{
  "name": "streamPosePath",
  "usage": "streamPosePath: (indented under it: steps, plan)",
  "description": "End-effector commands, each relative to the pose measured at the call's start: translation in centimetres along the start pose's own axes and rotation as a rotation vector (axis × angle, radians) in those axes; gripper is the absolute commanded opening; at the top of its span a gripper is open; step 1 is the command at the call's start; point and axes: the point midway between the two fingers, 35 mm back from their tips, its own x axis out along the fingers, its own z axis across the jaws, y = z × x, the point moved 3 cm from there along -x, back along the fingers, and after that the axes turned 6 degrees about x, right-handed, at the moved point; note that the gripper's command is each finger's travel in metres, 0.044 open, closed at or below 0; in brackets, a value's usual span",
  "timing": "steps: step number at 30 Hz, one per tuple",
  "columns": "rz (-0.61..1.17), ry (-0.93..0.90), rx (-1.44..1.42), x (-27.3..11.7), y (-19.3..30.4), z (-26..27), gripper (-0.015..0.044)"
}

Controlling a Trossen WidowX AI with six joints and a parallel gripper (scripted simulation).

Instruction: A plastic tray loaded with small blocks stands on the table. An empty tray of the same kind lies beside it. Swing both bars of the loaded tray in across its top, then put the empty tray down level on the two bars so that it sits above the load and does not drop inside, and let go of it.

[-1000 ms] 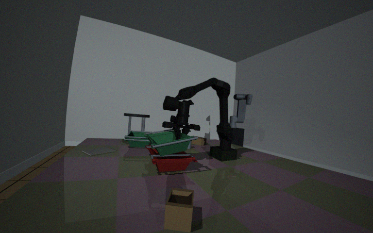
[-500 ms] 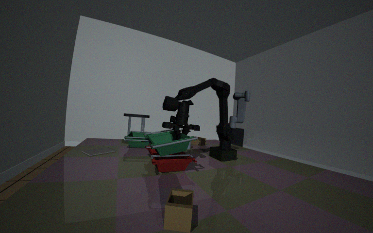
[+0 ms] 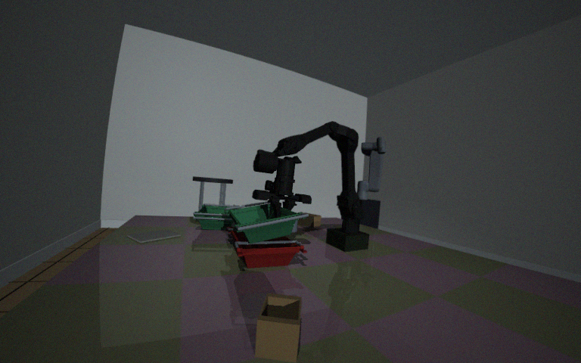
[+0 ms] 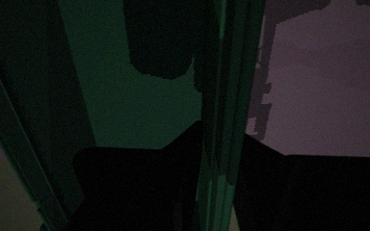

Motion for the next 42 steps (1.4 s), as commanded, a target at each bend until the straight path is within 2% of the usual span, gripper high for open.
streamPosePath:
  steps: [1,10,42]
  plan:
    - [0.0,0.001,0.0,0.0,0.0,0.0,0.0]
    - [-0.001,0.028,0.005,1.3,0.0,-0.7,0.0]
    - [-0.001,0.028,0.005,1.3,0.0,-0.7,0.0]
